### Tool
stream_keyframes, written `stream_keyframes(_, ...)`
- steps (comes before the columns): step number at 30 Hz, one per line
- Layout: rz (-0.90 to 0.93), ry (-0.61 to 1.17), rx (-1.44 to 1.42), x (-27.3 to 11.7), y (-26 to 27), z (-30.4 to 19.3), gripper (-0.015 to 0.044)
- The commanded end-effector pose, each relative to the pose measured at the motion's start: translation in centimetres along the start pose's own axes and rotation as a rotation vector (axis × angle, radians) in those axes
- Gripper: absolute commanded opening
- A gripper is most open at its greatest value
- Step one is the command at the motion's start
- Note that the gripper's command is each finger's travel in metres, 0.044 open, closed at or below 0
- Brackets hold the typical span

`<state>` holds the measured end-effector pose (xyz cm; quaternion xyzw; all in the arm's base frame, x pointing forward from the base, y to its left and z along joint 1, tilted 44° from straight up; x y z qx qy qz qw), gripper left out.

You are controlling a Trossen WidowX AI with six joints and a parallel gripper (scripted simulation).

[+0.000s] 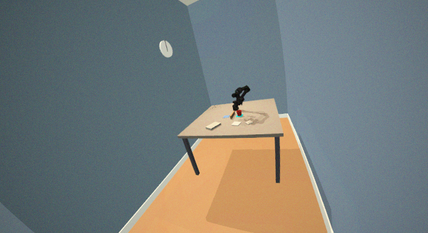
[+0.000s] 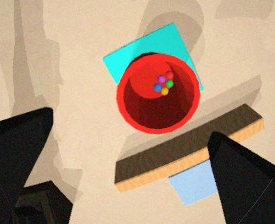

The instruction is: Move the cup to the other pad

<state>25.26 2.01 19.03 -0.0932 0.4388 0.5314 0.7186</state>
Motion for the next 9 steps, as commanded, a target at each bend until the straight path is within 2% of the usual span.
stream_keyframes(1,-0.007,0.0,0.011,-1.29,-0.05,-0.01,0.044)
stream_keyframes(9,-0.01,-0.004,0.009,-1.12,0.01,0.09,0.044)
Point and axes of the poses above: the point midway between the two fingers, 35 mm back from their tips, its own x axis out along the fingers, its own y axis across the jaws, z = x × y, the point moved 1 cm from there along -x, back along the fingers
